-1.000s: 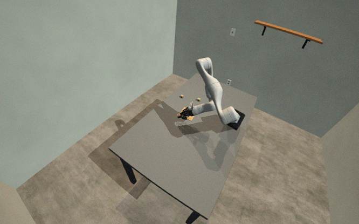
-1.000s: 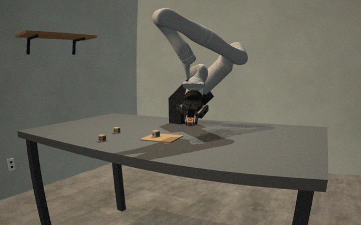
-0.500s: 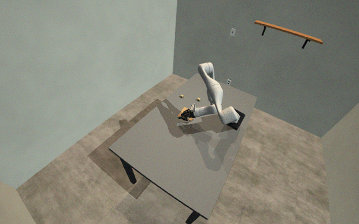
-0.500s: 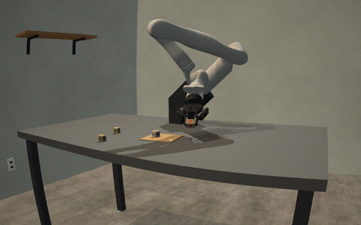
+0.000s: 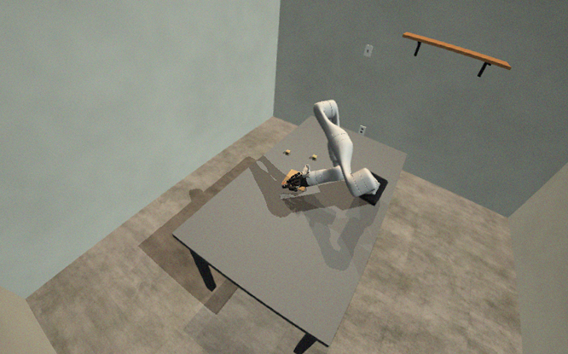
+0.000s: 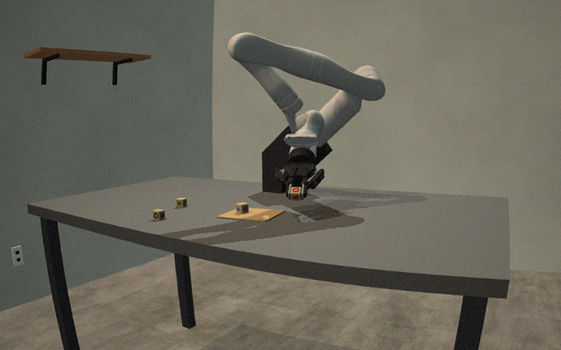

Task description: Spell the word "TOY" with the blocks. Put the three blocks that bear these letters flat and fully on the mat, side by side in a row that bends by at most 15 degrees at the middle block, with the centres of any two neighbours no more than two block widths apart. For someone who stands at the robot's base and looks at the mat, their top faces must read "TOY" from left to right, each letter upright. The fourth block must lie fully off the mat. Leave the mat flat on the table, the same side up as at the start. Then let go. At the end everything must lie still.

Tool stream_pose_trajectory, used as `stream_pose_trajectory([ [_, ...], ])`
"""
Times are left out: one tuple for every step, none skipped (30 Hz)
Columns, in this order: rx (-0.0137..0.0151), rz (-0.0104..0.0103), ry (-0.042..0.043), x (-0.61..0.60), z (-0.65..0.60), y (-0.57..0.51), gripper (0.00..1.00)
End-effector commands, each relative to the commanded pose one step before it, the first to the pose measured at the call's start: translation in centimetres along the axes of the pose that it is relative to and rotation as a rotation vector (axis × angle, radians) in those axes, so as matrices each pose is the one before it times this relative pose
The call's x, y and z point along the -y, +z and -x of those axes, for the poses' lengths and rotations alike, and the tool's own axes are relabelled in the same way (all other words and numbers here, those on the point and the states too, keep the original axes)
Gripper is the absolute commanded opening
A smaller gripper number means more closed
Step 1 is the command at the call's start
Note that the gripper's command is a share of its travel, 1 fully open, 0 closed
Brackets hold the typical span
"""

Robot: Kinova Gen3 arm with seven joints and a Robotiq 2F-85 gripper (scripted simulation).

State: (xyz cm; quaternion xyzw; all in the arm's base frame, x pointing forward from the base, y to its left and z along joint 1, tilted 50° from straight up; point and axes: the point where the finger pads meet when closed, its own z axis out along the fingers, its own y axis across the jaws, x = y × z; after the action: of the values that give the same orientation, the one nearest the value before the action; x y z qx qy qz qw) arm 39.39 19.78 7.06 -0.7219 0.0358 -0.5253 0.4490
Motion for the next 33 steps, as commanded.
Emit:
stream_pose_trajectory([
  [0.00040,-0.00082,0.00148,0.035,0.334,0.180,0.21],
  [0.00000,0.00000,0.00000,-0.001,0.166,0.103,0.21],
  [0.00000,0.00001,0.00000,-0.001,0.190,0.118,0.21],
  [0.00000,0.00000,0.00000,-0.001,0.212,0.132,0.21],
  [0.00000,0.00000,0.00000,-0.001,0.231,0.144,0.21],
  [0.00000,0.00001,0.00000,-0.001,0.247,0.153,0.21],
  [0.00000,-0.00001,0.00000,-0.001,0.260,0.162,0.21],
  [0.00000,0.00000,0.00000,-0.001,0.267,0.166,0.21],
  [0.00000,0.00001,0.00000,-0.001,0.270,0.168,0.21],
  [0.00000,-0.00001,0.00000,-0.001,0.269,0.168,0.21],
  [0.00000,0.00000,0.00000,0.000,0.000,0.000,0.21],
  [0.00000,0.00000,0.00000,0.000,0.000,0.000,0.21],
  [0.00000,0.00000,0.00000,-0.001,0.263,0.164,0.21],
  [0.00000,0.00001,0.00000,-0.001,0.251,0.156,0.21],
  [0.00000,-0.00001,0.00000,-0.001,0.230,0.144,0.21],
  [0.00000,0.00001,0.00000,-0.001,0.208,0.129,0.21],
  [0.00000,-0.00001,0.00000,-0.001,0.181,0.113,0.21],
  [0.00000,0.00001,0.00000,-0.001,0.155,0.096,0.21],
  [0.00000,-0.00001,0.00000,-0.001,0.125,0.078,0.21],
  [0.00000,0.00000,0.00000,0.000,0.097,0.061,0.21],
  [0.00000,0.00000,0.00000,0.000,0.071,0.044,0.21],
  [0.00000,0.00000,0.00000,0.000,0.046,0.029,0.21],
  [0.00000,0.00000,0.00000,0.000,0.026,0.016,0.21],
  [0.00000,0.00000,0.00000,0.000,0.010,0.006,0.21],
  [0.00000,0.00000,0.00000,0.000,0.002,0.001,0.21],
  [0.00000,0.00000,0.00000,0.000,0.000,0.000,0.21],
  [0.00000,0.00000,0.00000,0.000,0.000,0.000,0.21],
  [0.00000,0.00000,0.00000,0.000,0.000,0.000,0.21],
  [0.00000,0.00000,0.00000,0.000,0.000,0.000,0.21],
  [0.00000,0.00000,0.00000,0.000,0.000,0.000,0.21],
  [0.00000,0.00000,0.00000,0.000,0.000,0.000,0.21],
  [0.00000,0.00000,0.00000,0.000,0.000,0.000,0.21],
  [0.00000,0.00000,0.00000,0.000,0.000,0.000,0.21],
])
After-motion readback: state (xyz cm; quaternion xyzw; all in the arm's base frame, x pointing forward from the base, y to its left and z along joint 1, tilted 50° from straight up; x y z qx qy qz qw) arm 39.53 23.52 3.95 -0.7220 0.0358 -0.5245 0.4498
